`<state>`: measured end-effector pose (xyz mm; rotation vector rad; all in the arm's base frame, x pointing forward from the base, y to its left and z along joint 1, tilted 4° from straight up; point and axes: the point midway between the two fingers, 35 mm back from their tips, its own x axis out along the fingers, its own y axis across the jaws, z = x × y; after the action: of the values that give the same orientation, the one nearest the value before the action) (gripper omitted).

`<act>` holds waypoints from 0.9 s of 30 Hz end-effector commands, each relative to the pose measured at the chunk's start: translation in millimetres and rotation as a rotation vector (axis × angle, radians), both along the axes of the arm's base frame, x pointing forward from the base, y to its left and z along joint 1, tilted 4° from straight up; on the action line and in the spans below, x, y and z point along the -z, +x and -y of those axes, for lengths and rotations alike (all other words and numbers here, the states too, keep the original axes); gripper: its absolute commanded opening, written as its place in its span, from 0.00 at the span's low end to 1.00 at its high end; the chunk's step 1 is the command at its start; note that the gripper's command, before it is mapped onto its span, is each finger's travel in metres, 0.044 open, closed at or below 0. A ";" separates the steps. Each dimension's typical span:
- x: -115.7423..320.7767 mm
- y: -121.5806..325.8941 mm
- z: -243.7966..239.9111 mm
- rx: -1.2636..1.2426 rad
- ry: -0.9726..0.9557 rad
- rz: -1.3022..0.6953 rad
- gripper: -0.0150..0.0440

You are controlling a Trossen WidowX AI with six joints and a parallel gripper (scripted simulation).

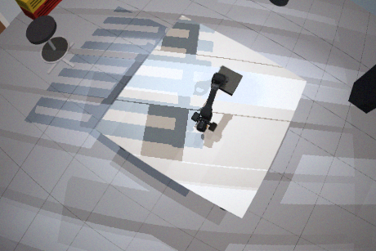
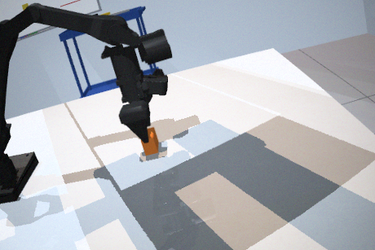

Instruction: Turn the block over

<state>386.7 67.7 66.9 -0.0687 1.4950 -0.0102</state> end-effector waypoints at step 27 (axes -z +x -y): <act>16.4 0.5 0.3 -0.003 0.005 -0.001 0.59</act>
<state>386.9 67.3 50.8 -0.0666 1.4976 -0.0074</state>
